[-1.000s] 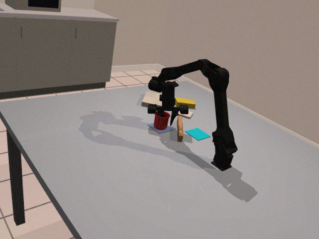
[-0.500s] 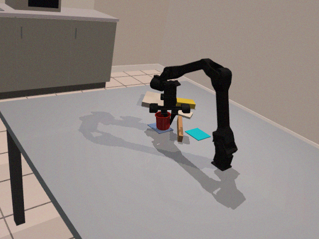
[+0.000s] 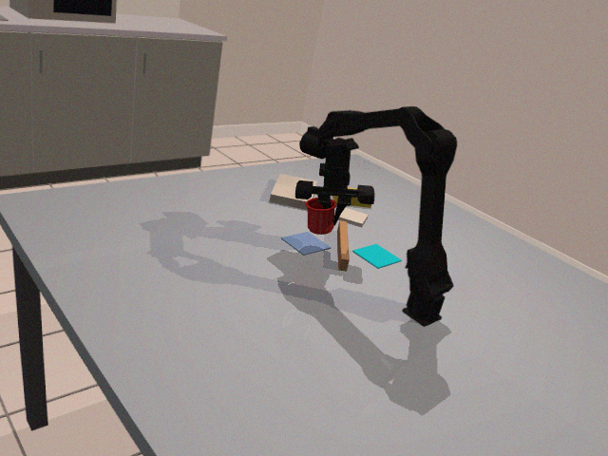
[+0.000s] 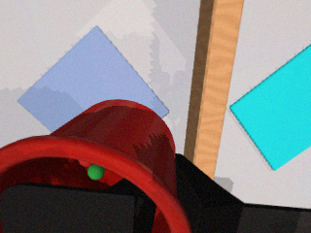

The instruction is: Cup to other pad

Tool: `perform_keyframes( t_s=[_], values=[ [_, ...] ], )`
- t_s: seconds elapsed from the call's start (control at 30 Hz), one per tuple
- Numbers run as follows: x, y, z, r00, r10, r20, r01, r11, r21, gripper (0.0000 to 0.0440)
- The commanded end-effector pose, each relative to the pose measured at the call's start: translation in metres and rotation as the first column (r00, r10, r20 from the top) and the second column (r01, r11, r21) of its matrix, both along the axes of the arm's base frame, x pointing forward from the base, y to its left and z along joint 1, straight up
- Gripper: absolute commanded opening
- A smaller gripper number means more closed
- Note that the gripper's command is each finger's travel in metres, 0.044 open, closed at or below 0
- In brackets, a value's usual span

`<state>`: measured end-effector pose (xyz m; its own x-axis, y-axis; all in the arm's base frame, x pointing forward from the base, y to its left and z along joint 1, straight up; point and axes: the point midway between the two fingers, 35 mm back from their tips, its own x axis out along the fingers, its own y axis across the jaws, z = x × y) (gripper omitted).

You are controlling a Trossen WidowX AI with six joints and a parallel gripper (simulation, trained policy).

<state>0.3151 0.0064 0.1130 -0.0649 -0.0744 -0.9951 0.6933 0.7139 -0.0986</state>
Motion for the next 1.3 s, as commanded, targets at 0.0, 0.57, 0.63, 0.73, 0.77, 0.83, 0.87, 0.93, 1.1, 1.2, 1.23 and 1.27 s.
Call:
perform_keyframes(
  t_s=[0.0, 0.57, 0.63, 0.73, 0.77, 0.83, 0.87, 0.93, 1.1, 1.2, 1.23, 1.27],
  values=[
    [-0.001, -0.005, 0.013, 0.999, -0.035, 0.027, 0.035, 0.999, 0.007, 0.0001],
    [-0.010, -0.043, 0.037, 0.980, -0.161, 0.117, 0.160, 0.987, 0.011, 0.0000],
    [-0.011, -0.047, 0.038, 0.977, -0.174, 0.126, 0.174, 0.985, 0.010, 0.0000],
    [-0.014, -0.054, 0.039, 0.971, -0.193, 0.138, 0.194, 0.981, 0.009, 0.0000],
    [-0.015, -0.056, 0.039, 0.969, -0.199, 0.143, 0.200, 0.980, 0.009, 0.0000],
    [-0.017, -0.061, 0.039, 0.966, -0.212, 0.151, 0.213, 0.977, 0.008, 0.0000],
    [-0.018, -0.063, 0.039, 0.964, -0.218, 0.154, 0.219, 0.976, 0.007, 0.0000],
    [-0.020, -0.068, 0.038, 0.960, -0.230, 0.162, 0.232, 0.973, 0.006, 0.0000],
    [-0.025, -0.078, 0.036, 0.950, -0.258, 0.178, 0.262, 0.965, 0.004, 0.0000],
    [-0.028, -0.084, 0.034, 0.943, -0.275, 0.187, 0.279, 0.960, 0.003, 0.0000],
    [-0.029, -0.086, 0.034, 0.941, -0.280, 0.190, 0.285, 0.959, 0.003, 0.0000],
    [-0.031, -0.087, 0.033, 0.939, -0.285, 0.192, 0.290, 0.957, 0.002, 0.0000]
  ],
)
